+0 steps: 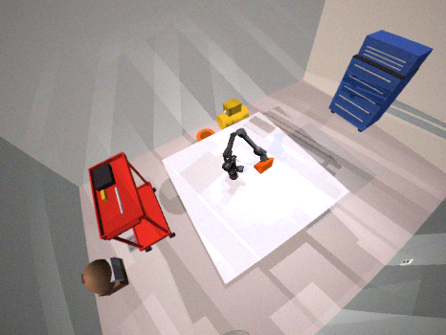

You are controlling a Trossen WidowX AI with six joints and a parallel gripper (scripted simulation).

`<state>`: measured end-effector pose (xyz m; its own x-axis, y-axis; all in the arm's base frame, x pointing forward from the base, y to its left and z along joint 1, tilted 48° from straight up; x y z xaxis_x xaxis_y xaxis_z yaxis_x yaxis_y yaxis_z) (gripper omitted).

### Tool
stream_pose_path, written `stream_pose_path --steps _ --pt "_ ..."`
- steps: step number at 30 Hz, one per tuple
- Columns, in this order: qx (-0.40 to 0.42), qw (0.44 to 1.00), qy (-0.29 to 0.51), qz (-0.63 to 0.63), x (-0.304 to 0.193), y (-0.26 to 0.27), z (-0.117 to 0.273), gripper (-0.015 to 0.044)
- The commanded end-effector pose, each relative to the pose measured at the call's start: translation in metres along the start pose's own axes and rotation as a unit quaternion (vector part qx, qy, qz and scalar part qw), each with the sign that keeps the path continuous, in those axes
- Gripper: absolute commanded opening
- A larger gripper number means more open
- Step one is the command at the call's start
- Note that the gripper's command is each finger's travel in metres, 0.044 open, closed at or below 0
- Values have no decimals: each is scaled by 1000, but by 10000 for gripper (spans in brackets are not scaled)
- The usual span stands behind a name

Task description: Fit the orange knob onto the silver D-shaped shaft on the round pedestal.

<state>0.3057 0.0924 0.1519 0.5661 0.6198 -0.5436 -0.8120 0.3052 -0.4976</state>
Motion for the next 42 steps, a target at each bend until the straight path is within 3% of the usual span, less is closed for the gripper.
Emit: stream_pose_path --steps 1,7,42 --pt "-2 1000 -2 -15 0 -1 3 0" --pt "-2 994 -2 -106 2 -1 3 0" --pt "-2 991 -2 -134 0 1 3 0"
Point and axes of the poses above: the point midway between the two fingers, 35 mm back from their tips, its own z axis back along the fingers, its own y axis across the jaws, x = y × z, the point moved 10 cm from there along z, back along the fingers, and after that the axes turned 11 degrees about z, right-handed, at the moved point
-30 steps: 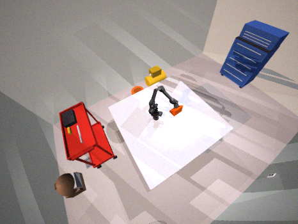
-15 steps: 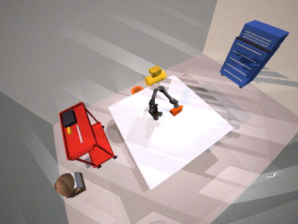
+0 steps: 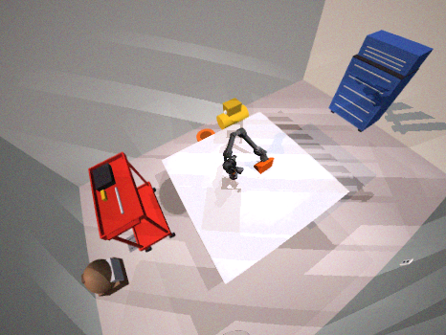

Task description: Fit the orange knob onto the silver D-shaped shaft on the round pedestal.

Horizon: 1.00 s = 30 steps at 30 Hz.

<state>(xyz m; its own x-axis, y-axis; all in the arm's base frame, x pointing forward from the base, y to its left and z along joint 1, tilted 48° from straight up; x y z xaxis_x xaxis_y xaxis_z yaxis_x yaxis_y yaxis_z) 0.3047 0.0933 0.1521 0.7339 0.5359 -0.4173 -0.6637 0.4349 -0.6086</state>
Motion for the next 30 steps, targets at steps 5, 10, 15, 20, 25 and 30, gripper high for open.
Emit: stream_pose_path --steps 5,10,15,20,25,30 --pt "-1 995 -2 -98 1 0 1 0" --pt "-1 995 -2 -98 1 0 -1 0" --pt "-1 995 -2 -98 1 0 -3 0" --pt "-1 995 -2 -98 1 1 -2 0" --pt "-1 995 -2 -98 0 0 1 0" --pt "-1 992 -2 -124 0 -1 3 0"
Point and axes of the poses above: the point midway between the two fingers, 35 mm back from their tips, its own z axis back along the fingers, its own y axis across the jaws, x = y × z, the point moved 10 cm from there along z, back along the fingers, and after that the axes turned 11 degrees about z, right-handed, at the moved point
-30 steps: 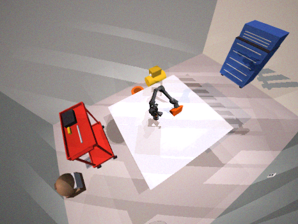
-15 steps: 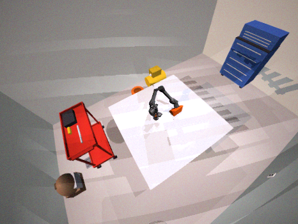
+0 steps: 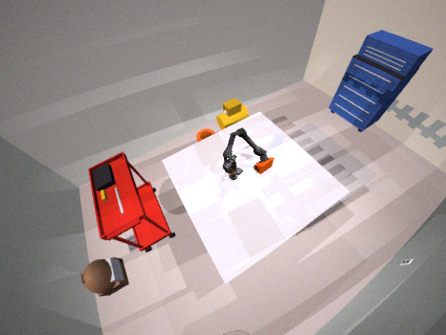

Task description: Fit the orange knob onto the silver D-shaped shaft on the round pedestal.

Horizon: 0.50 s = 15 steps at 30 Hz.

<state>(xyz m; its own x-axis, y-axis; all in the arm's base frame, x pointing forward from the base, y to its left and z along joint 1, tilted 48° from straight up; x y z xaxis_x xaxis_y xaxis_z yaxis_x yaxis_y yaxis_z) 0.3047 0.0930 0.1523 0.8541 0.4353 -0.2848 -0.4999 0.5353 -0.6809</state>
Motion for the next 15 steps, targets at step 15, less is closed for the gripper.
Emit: stream_pose_path --steps 15 --pt "0 995 -2 -100 1 1 -2 0"
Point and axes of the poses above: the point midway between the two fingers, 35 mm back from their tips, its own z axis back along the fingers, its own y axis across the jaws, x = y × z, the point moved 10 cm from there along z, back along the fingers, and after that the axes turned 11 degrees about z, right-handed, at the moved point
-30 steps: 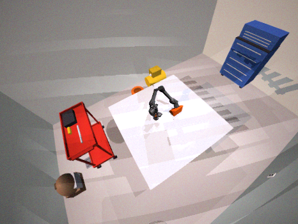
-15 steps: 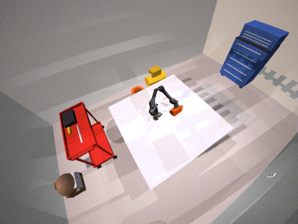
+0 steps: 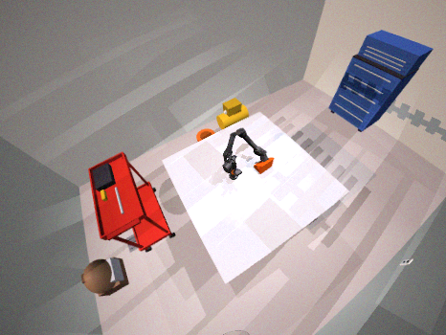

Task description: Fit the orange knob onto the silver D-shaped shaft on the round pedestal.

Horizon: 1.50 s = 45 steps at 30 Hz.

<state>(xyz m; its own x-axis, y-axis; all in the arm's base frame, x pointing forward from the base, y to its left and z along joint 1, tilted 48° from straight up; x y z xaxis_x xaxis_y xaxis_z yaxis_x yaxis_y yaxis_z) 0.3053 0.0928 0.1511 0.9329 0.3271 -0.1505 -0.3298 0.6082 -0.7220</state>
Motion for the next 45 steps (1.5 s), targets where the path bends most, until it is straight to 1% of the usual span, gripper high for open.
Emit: stream_pose_path --steps 1,16,23,45 --pt "-1 1000 -2 -5 0 0 -1 0" --pt "0 1000 -2 -9 1 -1 4 0" --pt "0 994 -2 -109 2 -1 3 0" --pt "0 994 -2 -109 1 -1 0 0"
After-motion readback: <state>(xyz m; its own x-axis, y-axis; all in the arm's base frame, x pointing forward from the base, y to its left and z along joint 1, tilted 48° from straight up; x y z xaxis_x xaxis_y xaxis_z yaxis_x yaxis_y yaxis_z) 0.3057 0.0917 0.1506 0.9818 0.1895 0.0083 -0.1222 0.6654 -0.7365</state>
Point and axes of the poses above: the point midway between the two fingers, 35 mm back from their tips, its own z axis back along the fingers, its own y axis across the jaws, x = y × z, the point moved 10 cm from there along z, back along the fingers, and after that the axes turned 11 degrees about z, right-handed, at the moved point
